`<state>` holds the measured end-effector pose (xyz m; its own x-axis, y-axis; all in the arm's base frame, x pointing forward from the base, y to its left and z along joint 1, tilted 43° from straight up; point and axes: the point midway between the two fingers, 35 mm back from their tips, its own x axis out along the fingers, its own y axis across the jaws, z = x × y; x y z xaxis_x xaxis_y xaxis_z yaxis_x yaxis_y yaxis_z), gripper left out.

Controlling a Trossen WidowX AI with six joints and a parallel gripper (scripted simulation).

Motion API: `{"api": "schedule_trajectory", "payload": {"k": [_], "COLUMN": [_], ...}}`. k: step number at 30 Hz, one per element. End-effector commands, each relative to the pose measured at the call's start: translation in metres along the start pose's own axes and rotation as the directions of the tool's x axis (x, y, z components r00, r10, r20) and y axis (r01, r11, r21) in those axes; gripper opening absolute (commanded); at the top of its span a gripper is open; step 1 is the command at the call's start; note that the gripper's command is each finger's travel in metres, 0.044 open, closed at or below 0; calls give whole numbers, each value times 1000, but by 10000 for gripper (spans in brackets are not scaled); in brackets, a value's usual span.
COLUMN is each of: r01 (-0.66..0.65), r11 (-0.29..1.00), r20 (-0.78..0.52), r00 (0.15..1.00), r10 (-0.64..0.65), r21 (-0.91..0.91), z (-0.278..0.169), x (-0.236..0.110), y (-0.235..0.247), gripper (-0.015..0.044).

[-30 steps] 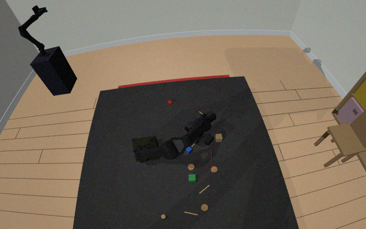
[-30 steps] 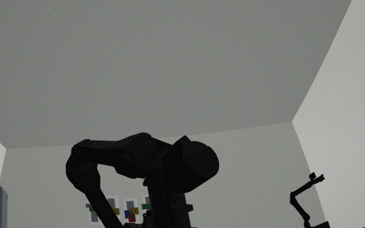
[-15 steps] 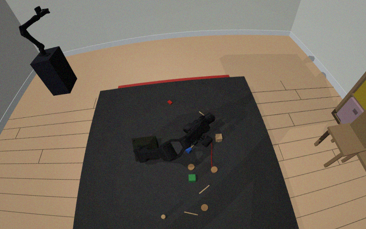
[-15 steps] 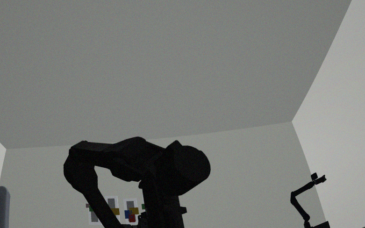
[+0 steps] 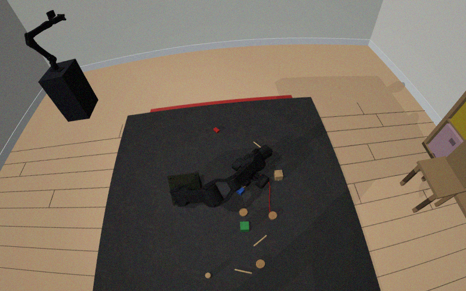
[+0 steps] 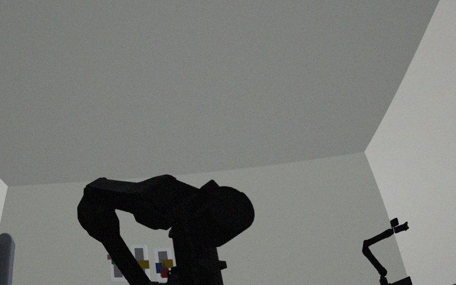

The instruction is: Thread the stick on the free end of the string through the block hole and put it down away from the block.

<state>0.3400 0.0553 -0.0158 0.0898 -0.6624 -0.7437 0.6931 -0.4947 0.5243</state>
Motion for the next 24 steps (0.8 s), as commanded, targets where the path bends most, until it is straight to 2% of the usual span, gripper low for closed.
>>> {"api": "schedule_trajectory", "payload": {"k": [1, 24], "r01": [-6, -6], "r11": [1000, 1000], "r20": [-2, -1], "r00": [1000, 1000], "r10": [6, 6], "r21": [-1, -2], "z": [6, 40], "x": [-1, -1], "y": [2, 1], "gripper": [0, 0]}}
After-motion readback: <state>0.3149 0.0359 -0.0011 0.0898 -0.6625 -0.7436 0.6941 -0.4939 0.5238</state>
